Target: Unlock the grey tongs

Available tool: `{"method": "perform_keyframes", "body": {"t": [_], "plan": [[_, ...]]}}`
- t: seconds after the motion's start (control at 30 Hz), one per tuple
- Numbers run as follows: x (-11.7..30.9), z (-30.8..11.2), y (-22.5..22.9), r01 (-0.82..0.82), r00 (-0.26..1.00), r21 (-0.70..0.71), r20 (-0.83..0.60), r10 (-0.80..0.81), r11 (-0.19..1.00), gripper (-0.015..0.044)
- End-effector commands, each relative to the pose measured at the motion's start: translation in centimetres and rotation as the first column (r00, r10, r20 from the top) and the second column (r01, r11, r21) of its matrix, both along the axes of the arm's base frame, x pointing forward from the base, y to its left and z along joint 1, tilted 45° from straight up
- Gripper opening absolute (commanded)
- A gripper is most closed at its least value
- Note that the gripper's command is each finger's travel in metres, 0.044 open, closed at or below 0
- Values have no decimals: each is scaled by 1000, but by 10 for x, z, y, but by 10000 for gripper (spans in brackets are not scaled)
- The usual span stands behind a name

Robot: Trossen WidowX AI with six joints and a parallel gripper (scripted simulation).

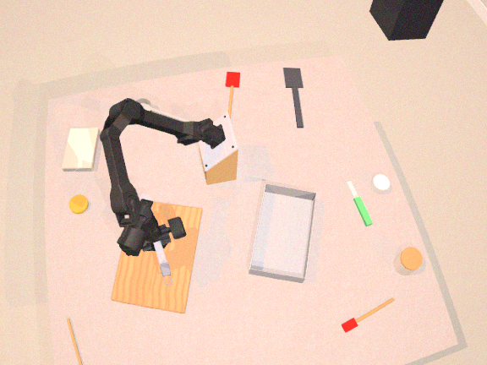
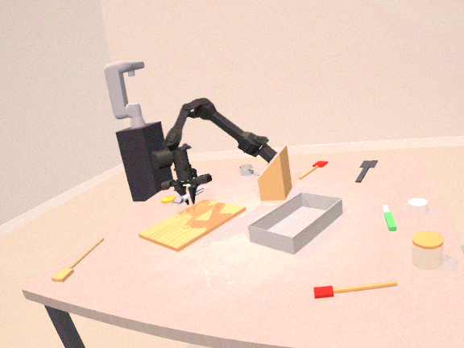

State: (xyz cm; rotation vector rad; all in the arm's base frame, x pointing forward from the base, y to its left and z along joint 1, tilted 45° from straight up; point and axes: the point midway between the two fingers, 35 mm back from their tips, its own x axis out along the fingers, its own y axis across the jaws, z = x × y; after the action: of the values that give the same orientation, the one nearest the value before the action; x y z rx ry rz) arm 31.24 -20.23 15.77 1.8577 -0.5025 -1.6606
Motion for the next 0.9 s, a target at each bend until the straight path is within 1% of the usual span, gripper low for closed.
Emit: {"method": "perform_keyframes", "body": {"t": [0.0, 0.23, 0.43, 0.63, 0.87], "plan": [[-1, 6, 5, -45, 997, 34, 66, 43, 998, -150], [-2, 19, 16, -147, 970, 82, 205, 128, 986, -150], [-4, 32, 26, -248, 924, 89, 323, 207, 965, -150], [-7, 47, 39, -353, 853, 65, 431, 293, 933, -150], [-12, 65, 55, -473, 743, -3, 536, 401, 881, -150]]}}
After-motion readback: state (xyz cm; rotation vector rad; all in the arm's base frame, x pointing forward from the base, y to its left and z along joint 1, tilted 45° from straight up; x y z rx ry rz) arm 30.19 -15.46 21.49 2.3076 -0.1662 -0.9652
